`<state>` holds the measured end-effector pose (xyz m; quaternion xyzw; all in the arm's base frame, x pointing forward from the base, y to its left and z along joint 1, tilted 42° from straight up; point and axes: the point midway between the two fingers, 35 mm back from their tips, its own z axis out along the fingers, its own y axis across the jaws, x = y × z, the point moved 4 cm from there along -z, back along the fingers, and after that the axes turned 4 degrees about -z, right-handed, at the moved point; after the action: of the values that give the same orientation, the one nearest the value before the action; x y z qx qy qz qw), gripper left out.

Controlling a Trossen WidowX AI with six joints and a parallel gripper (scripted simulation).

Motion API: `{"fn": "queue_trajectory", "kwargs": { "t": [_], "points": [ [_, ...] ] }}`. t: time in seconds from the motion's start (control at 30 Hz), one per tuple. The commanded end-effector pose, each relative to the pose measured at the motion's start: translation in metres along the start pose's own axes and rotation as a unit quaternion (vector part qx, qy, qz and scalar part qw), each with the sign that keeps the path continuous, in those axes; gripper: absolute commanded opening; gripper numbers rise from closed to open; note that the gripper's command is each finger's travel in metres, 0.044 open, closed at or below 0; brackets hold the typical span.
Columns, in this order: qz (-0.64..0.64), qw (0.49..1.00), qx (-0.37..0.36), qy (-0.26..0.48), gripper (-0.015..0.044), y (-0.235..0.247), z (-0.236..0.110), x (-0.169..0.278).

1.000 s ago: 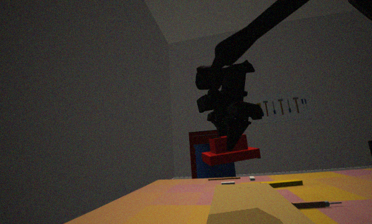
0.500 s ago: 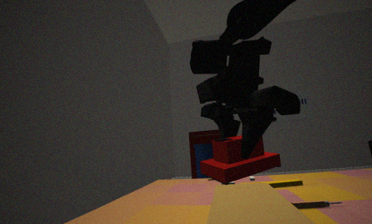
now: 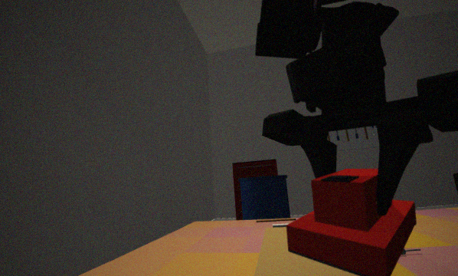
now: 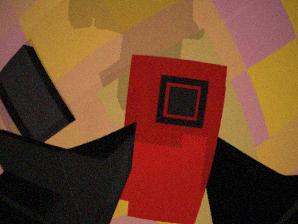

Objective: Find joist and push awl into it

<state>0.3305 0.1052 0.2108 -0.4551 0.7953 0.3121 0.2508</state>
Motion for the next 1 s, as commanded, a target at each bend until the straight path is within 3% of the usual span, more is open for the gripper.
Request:
{"fn": "queue_trajectory", "kwargs": {
  "t": [0.0, 0.97],
  "points": [
    [-0.038, 0.999, -0.011, -0.008, 0.0, 0.028, 0.001, -0.01],
    [-0.267, 0.956, -0.103, -0.069, 0.0, 0.206, -0.01, -0.012]
  ]
}}
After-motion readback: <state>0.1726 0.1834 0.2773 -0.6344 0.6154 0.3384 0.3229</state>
